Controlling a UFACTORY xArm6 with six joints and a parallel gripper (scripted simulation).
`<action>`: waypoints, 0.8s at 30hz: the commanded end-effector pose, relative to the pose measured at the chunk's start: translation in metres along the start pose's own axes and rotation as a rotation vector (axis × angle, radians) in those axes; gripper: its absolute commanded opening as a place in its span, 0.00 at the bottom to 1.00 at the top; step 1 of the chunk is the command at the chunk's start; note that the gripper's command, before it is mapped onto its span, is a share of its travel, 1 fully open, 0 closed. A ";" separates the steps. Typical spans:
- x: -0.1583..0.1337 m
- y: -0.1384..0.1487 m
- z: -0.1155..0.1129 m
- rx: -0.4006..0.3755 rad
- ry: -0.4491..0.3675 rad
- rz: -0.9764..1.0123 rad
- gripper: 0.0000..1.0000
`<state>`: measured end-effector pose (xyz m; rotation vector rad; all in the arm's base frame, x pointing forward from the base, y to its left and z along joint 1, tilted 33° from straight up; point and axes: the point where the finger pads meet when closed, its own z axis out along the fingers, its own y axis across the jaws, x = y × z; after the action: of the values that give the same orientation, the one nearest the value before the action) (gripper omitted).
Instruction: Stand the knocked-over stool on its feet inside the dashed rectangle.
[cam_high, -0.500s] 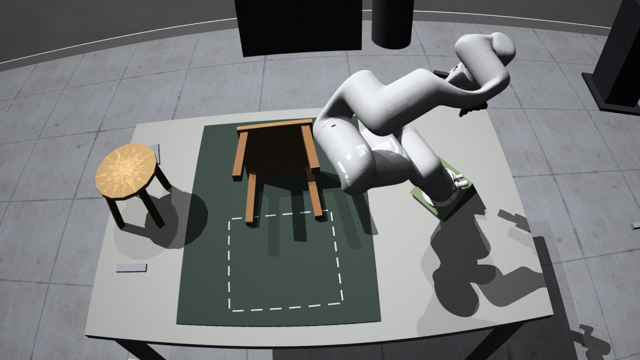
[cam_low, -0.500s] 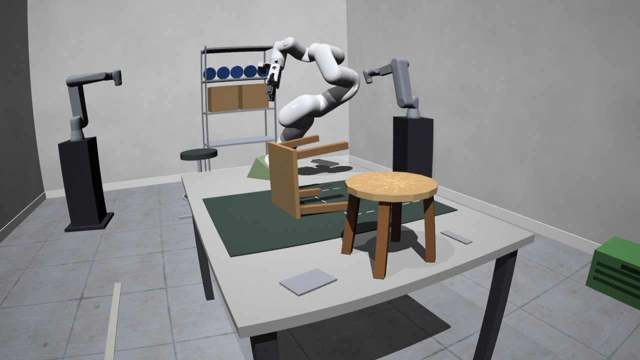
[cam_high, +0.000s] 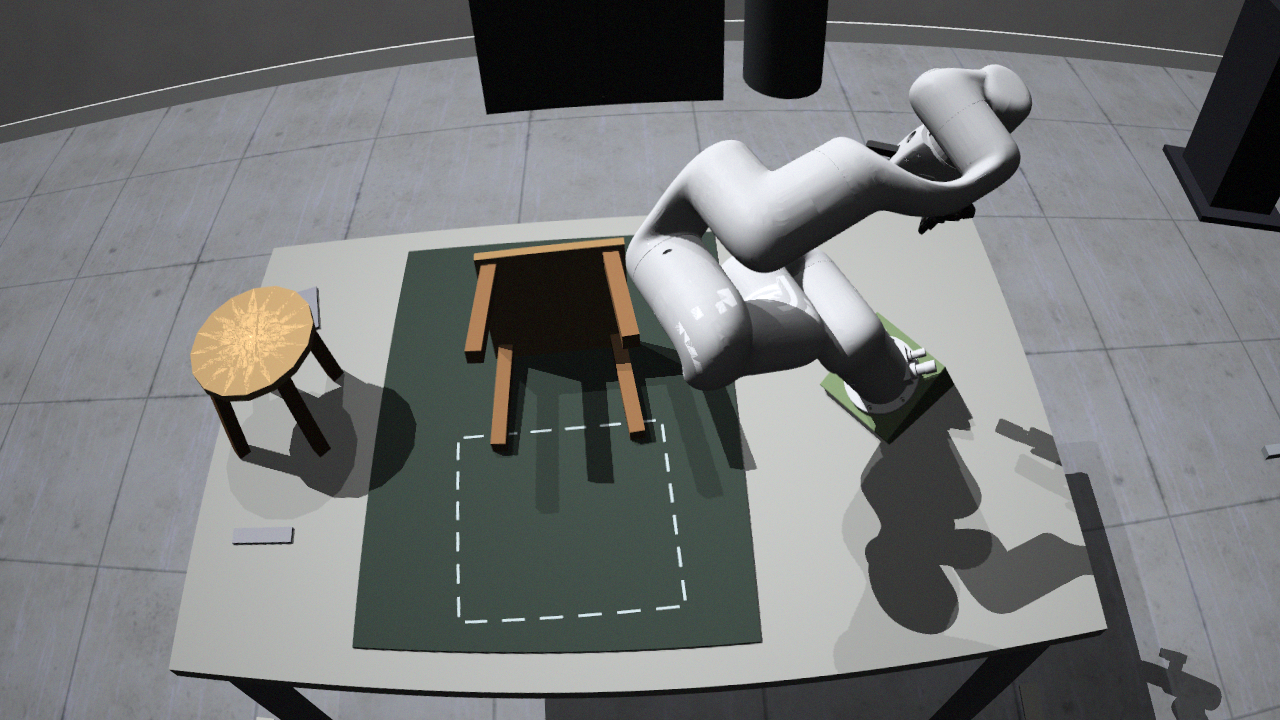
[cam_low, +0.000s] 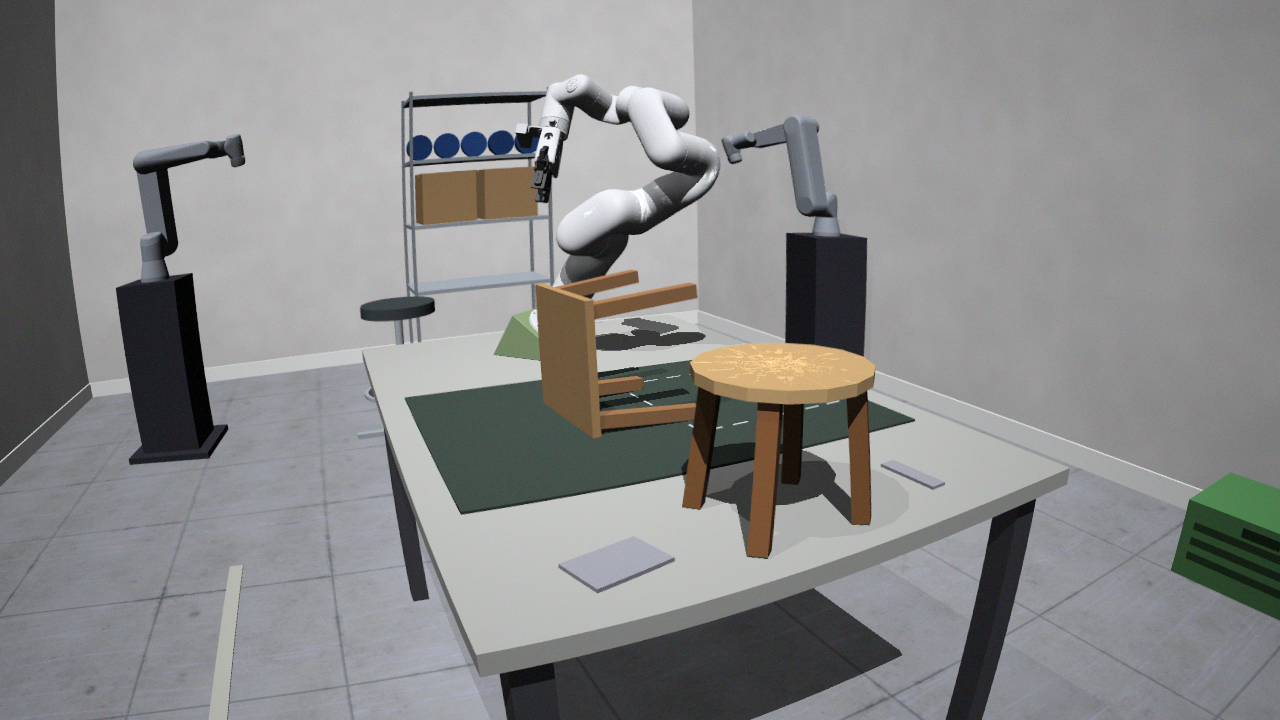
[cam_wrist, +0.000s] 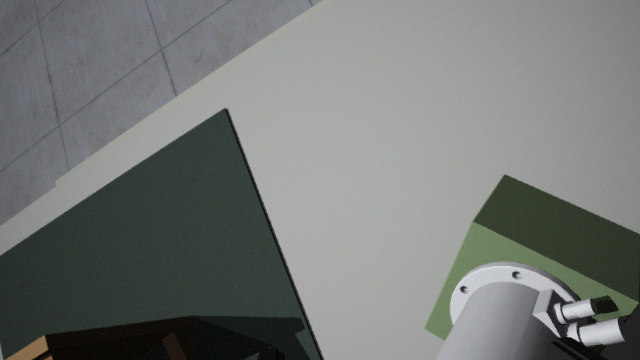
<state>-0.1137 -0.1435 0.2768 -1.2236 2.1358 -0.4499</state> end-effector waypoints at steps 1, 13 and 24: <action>0.000 0.000 -0.001 -0.001 0.002 -0.001 1.00; 0.030 -0.037 0.007 -0.090 -0.033 -0.049 1.00; 0.062 -0.125 0.041 -0.215 -0.074 -0.151 1.00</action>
<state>-0.0491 -0.2380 0.2914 -1.4566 2.0858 -0.2785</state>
